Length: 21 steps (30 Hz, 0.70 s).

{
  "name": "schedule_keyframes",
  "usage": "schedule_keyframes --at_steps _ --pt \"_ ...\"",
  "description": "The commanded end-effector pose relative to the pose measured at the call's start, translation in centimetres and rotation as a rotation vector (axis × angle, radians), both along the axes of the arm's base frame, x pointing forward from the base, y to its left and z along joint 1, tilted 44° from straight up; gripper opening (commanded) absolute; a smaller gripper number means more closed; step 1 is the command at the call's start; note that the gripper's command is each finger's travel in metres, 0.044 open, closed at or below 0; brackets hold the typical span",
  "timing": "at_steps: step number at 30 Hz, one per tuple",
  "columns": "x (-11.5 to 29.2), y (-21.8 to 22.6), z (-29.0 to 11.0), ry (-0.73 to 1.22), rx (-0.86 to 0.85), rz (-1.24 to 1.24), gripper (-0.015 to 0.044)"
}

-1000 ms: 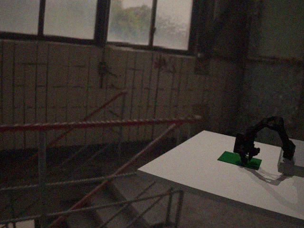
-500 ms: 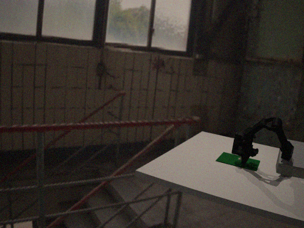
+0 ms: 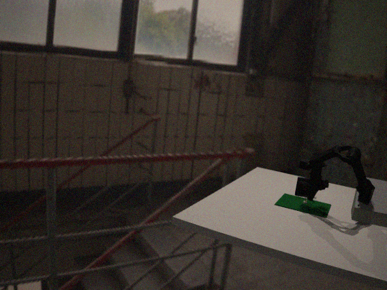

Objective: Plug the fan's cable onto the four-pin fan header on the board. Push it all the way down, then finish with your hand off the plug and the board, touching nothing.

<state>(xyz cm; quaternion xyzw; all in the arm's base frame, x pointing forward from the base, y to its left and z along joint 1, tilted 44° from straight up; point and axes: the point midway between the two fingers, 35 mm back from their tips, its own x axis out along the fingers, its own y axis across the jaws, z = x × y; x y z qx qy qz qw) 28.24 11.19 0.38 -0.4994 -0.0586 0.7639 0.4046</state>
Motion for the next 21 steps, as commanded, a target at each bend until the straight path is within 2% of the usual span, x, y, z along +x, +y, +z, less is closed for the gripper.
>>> schedule_keyframes --at_steps 1,15,21 --pt "1.1 -1.0 -1.1 0.084 -0.027 -0.088 0.0000" --pt "4.7 -5.0 -5.9 0.404 -0.109 -0.430 0.0000" --pt "4.9 -5.1 -6.2 0.419 -0.113 -0.446 0.0000"
